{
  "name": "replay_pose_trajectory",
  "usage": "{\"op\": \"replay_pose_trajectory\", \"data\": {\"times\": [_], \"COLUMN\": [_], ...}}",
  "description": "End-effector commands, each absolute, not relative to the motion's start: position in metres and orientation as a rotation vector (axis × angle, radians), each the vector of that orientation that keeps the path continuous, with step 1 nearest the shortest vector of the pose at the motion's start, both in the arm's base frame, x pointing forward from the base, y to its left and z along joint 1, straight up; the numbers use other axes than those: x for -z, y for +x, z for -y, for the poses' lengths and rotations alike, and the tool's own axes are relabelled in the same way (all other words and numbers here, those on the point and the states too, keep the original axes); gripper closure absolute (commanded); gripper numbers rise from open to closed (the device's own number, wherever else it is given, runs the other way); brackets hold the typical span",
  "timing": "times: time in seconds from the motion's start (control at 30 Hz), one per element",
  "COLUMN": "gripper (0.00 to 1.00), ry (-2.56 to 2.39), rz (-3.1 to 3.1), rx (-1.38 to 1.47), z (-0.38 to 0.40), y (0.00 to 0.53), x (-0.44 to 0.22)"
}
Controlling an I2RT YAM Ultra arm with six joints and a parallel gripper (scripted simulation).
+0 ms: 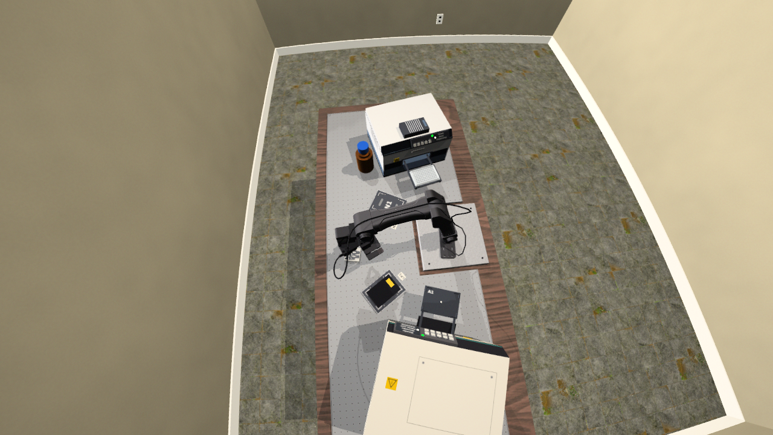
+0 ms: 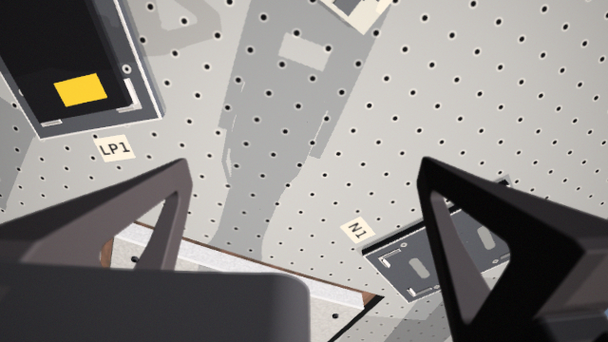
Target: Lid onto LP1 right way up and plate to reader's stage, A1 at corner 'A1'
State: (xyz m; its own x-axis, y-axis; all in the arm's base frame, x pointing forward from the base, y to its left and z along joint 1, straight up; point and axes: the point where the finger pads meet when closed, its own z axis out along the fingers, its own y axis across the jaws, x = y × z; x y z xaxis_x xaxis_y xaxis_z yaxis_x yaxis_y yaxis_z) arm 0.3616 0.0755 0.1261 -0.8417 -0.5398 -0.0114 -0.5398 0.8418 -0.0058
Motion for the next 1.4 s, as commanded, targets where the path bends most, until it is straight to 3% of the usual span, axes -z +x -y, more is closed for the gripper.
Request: {"op": "replay_pose_trajectory", "data": {"times": [0.0,1.37], "gripper": [0.00,0.00], "ry": [-0.904,-0.805], "rz": [-3.004,-3.013], "rx": [0.001,0.011], "z": [-0.064,0.075], "y": [0.355,0.341], "x": [-0.131,-0.149]}}
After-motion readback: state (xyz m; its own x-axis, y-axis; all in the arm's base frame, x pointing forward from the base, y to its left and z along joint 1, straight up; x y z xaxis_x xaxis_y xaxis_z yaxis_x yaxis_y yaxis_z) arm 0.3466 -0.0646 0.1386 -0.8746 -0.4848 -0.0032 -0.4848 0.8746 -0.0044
